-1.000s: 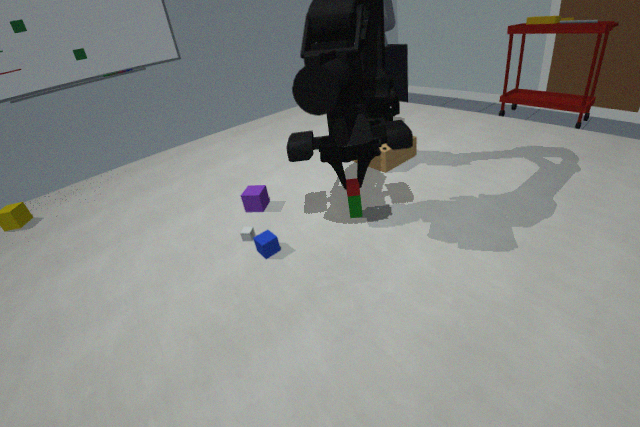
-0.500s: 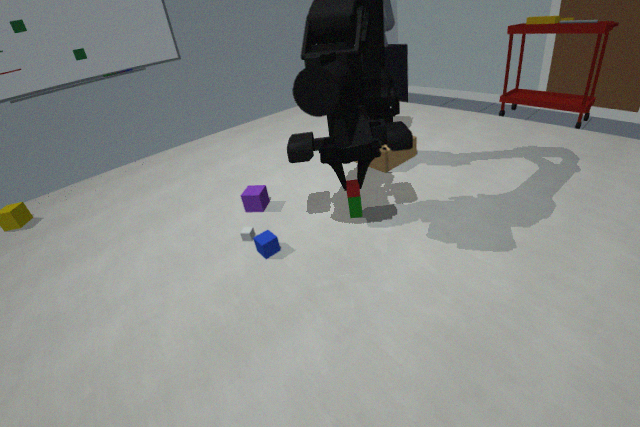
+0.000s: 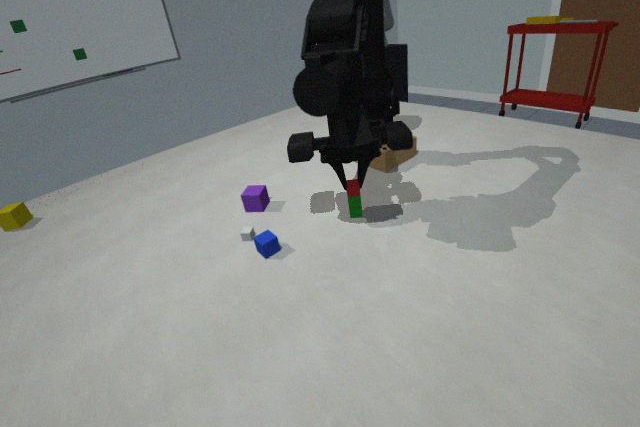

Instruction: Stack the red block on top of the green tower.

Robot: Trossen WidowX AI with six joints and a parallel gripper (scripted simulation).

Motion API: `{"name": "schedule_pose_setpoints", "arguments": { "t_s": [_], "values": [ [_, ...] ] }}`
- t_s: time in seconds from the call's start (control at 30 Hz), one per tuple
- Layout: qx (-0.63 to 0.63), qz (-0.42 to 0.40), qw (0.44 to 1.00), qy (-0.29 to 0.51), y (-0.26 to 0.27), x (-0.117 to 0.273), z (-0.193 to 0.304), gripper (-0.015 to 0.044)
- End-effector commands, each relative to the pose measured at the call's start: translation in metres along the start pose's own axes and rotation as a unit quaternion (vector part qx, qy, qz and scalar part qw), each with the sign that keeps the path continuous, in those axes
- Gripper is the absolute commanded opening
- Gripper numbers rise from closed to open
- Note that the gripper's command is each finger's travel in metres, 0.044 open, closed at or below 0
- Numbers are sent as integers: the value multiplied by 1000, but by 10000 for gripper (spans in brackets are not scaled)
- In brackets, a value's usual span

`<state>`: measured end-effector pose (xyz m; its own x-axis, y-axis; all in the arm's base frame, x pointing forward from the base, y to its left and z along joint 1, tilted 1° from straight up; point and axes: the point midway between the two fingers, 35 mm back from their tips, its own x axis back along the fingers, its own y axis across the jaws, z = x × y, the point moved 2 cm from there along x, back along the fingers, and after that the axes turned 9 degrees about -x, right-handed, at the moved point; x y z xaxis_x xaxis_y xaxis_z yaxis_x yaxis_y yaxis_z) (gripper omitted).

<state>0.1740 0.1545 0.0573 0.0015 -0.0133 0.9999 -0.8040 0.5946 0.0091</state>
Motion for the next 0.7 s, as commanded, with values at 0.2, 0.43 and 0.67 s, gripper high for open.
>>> {"name": "schedule_pose_setpoints", "arguments": {
  "t_s": [0.2,0.43,0.67],
  "values": [
    [0,0,1000,0,0,0,0,210],
    [0,0,1000,0,0,0,0,394],
    [0,0,1000,0,0,0,0,440]
  ]
}}
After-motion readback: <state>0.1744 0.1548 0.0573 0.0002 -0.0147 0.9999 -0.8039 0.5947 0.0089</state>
